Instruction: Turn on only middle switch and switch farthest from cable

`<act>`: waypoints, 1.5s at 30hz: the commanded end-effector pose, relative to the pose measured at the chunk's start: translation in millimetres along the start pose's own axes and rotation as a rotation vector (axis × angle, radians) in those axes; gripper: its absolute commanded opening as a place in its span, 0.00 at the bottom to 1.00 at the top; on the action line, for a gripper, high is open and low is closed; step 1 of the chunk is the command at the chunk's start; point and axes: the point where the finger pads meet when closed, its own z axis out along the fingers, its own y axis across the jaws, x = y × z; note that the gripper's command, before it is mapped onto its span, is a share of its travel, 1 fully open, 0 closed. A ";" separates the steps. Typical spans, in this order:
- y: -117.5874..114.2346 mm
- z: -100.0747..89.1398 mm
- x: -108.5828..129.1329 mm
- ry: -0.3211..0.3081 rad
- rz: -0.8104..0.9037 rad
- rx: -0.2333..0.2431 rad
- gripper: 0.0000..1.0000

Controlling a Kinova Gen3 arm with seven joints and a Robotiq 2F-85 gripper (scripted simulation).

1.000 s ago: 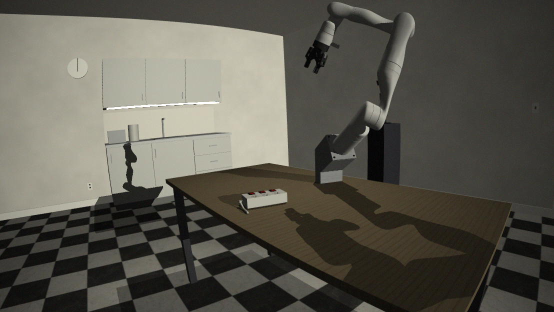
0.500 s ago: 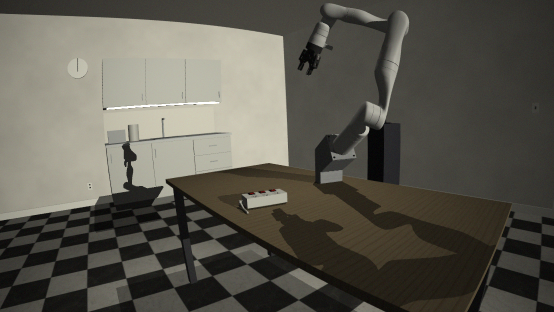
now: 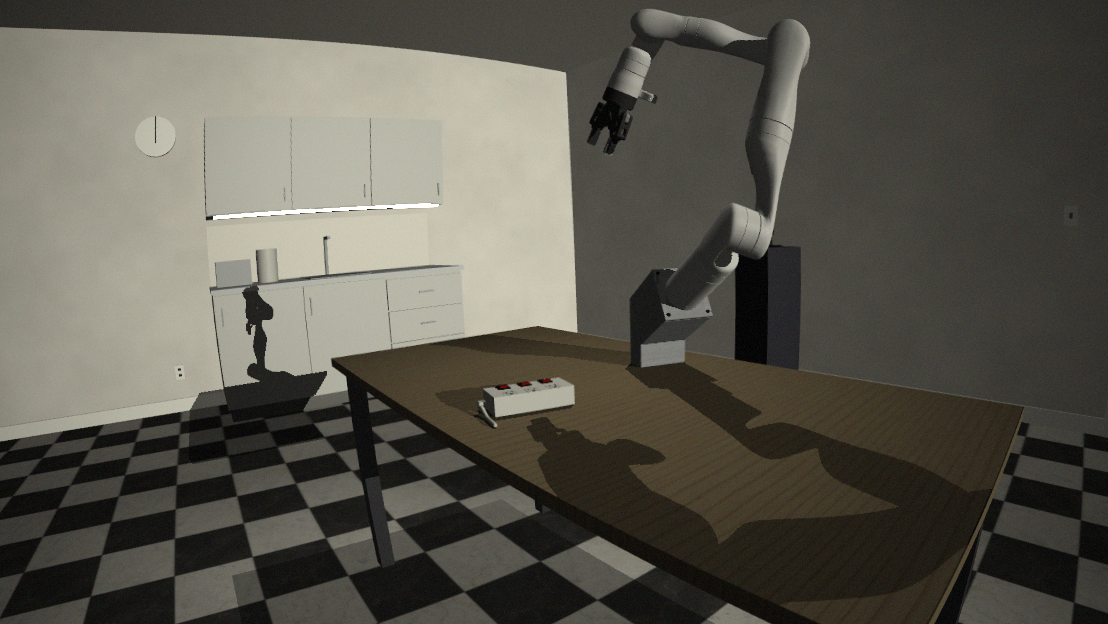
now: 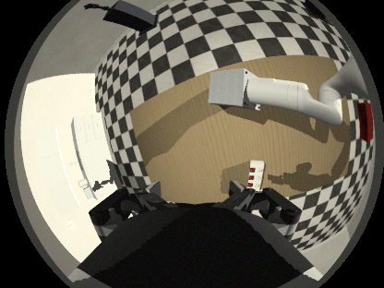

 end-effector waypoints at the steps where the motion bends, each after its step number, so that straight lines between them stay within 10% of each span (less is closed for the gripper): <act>1: 2.8 13.2 -16.1 -0.002 0.018 -0.020 1.00; 45: 20.7 66.2 -71.3 0.002 0.102 -0.099 1.00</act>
